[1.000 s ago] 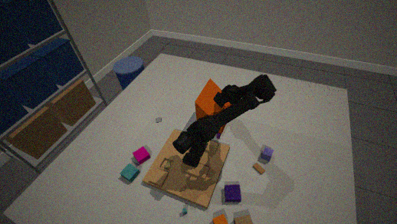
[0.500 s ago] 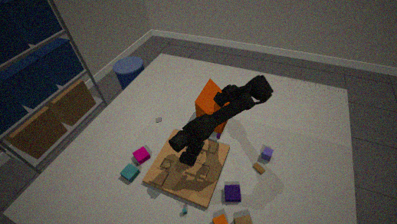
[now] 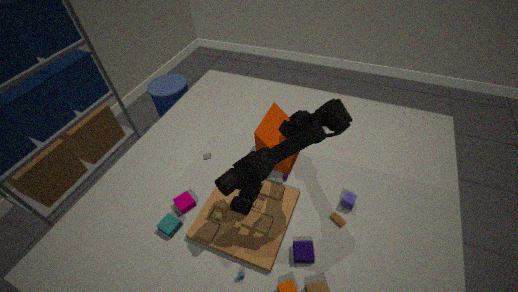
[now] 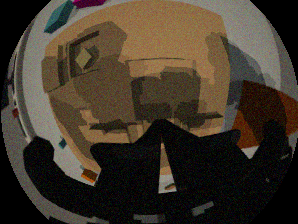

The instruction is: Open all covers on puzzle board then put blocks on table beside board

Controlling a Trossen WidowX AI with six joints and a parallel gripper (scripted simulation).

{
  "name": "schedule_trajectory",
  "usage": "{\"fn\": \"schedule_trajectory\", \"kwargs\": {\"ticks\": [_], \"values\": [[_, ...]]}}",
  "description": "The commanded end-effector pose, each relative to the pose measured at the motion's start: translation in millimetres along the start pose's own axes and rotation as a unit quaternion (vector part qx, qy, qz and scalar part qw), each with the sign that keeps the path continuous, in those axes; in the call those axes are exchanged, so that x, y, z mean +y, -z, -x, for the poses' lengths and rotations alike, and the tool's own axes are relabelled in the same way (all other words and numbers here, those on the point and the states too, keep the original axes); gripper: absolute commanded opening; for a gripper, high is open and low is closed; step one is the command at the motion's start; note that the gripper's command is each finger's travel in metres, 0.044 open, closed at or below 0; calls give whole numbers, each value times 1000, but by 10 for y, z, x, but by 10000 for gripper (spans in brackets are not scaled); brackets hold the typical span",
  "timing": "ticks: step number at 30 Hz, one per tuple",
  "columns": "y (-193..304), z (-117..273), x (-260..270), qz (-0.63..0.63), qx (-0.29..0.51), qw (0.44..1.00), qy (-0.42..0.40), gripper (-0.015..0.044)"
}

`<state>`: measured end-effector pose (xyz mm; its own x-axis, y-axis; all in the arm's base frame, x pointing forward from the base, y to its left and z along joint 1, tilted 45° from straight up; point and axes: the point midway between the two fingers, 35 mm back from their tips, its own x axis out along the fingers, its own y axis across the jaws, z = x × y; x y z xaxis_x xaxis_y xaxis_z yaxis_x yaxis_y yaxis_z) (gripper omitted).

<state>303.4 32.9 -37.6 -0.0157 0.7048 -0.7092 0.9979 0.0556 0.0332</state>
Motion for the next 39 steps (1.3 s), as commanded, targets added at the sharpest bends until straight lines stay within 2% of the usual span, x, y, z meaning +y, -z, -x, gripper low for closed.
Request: {"fn": "schedule_trajectory", "kwargs": {"ticks": [1, 20, 39], "values": [[-53, 1, -1, 2, -3, 1000, 1, 0], [-224, 3, -18, 2, -3, 1000, 1, 0], [-262, 241, -9, 2, -4, 1000, 1, 0]]}}
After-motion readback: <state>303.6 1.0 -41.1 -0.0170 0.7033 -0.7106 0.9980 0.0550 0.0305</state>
